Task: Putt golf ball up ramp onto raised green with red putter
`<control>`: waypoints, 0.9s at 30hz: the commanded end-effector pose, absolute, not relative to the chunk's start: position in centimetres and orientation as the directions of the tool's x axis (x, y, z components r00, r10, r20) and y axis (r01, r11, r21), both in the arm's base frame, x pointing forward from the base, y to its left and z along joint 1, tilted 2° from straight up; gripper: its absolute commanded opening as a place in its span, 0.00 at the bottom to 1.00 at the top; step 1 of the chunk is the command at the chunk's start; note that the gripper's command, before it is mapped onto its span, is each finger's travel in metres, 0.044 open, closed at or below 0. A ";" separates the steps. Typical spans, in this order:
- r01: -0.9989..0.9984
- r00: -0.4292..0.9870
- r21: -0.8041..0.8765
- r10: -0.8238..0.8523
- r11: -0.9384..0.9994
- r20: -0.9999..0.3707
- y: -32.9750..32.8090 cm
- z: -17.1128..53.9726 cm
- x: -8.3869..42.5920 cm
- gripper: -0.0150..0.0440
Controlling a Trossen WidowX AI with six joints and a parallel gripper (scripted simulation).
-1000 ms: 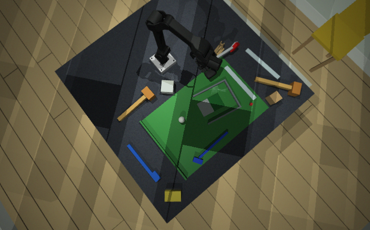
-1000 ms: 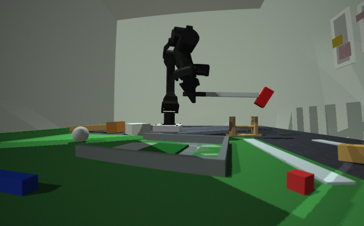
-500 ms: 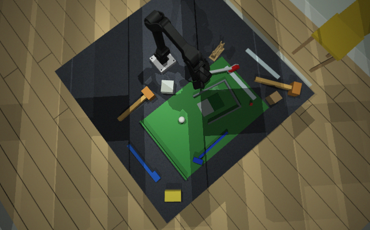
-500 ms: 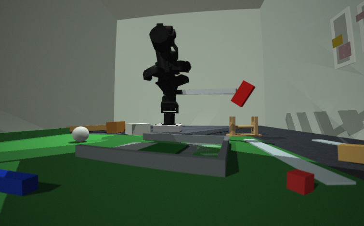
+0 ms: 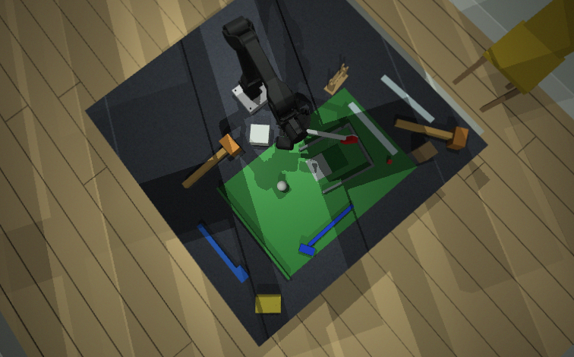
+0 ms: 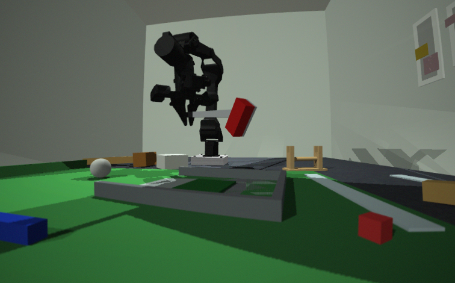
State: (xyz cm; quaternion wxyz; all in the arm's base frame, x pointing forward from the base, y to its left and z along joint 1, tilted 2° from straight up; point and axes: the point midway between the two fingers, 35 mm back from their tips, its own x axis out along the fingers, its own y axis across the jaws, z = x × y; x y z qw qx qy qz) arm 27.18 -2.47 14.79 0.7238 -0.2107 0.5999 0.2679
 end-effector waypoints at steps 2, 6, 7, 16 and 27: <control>-0.539 0.141 0.016 0.108 0.842 -0.984 -5.1 15.0 26.7 0.25; -0.457 0.136 0.018 0.090 0.889 -0.987 -7.0 15.1 26.1 0.25; -0.436 0.135 0.019 0.086 0.900 -0.987 -7.5 15.1 25.9 0.25; -0.250 0.121 0.024 0.056 0.968 -0.991 -11.4 15.2 24.0 0.25; -0.035 0.097 0.025 0.028 0.999 -0.995 -15.2 15.3 21.3 0.25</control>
